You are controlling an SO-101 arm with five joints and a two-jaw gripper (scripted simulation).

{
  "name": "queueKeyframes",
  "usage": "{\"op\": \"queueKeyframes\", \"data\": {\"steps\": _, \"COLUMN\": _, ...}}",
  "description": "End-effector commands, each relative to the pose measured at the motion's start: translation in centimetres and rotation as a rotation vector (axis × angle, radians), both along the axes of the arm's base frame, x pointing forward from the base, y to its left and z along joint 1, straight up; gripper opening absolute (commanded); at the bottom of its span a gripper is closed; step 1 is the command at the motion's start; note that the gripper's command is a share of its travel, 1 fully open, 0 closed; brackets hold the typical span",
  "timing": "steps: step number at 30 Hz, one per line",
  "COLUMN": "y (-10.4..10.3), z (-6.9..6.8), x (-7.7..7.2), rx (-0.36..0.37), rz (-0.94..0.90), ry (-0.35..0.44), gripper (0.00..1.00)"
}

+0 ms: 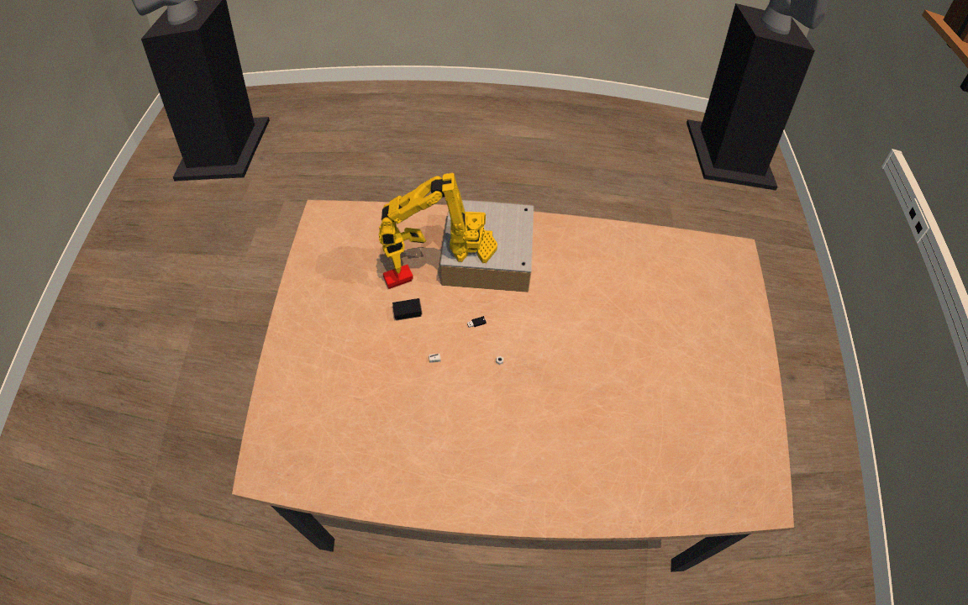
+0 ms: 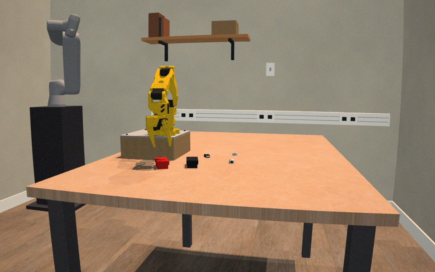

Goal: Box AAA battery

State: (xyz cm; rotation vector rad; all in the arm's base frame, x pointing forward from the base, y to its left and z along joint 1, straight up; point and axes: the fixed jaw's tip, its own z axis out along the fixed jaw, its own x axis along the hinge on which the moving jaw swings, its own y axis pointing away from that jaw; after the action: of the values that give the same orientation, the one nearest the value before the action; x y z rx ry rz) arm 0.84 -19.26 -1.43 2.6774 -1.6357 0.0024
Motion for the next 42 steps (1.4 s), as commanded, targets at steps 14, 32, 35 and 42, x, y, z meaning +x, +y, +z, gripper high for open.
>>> {"op": "queueKeyframes", "data": {"steps": 14, "y": -0.02, "z": 0.05, "x": 0.2, "rx": 0.005, "rz": 0.0, "ry": -0.001, "gripper": 0.29}}
{"op": "queueKeyframes", "data": {"steps": 32, "y": 0.34, "z": -0.36, "x": 0.17, "rx": 0.005, "rz": 0.0, "ry": -0.001, "gripper": 0.29}}
{"op": "queueKeyframes", "data": {"steps": 35, "y": 0.35, "z": -0.37, "x": 0.17, "rx": 0.005, "rz": 0.0, "ry": -0.001, "gripper": 0.29}}
{"op": "queueKeyframes", "data": {"steps": 42, "y": 0.35, "z": -0.37, "x": 0.17, "rx": 0.005, "rz": 0.0, "ry": -0.001, "gripper": 0.29}}
